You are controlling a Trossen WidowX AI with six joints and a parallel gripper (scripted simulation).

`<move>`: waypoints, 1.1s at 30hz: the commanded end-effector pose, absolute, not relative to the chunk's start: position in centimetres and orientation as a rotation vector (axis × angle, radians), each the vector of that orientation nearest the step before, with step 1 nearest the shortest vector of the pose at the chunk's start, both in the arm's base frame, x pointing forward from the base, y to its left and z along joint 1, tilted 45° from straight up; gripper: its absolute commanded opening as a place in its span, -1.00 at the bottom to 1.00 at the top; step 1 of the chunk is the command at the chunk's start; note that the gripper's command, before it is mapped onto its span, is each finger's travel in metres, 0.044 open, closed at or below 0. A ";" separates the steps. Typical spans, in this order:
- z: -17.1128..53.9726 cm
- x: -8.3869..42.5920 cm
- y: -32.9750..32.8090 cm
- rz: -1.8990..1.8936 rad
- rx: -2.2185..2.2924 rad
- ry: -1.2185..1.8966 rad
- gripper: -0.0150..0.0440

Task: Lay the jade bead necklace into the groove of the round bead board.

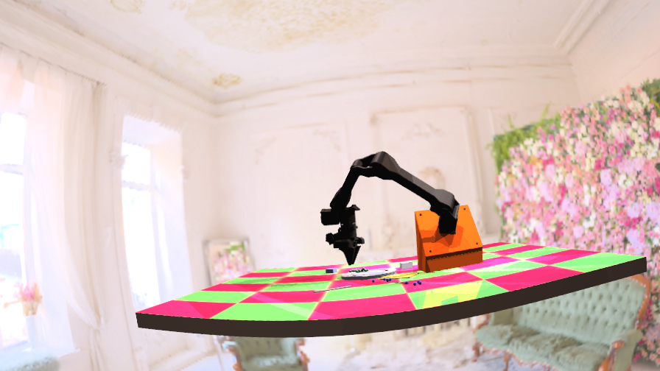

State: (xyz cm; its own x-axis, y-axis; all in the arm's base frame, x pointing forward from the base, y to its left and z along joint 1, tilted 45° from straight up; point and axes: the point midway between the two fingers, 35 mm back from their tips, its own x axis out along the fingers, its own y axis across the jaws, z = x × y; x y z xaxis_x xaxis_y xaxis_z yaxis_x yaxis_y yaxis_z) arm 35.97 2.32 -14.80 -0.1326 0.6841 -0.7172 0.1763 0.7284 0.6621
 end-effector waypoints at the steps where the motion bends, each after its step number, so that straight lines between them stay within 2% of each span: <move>1: -15.4 35.6 3.0 0.504 0.706 1.688 -0.08; 17: -16.6 35.2 4.1 0.507 0.708 1.693 -0.08; 33: -16.4 35.4 3.9 0.508 0.698 1.688 -0.45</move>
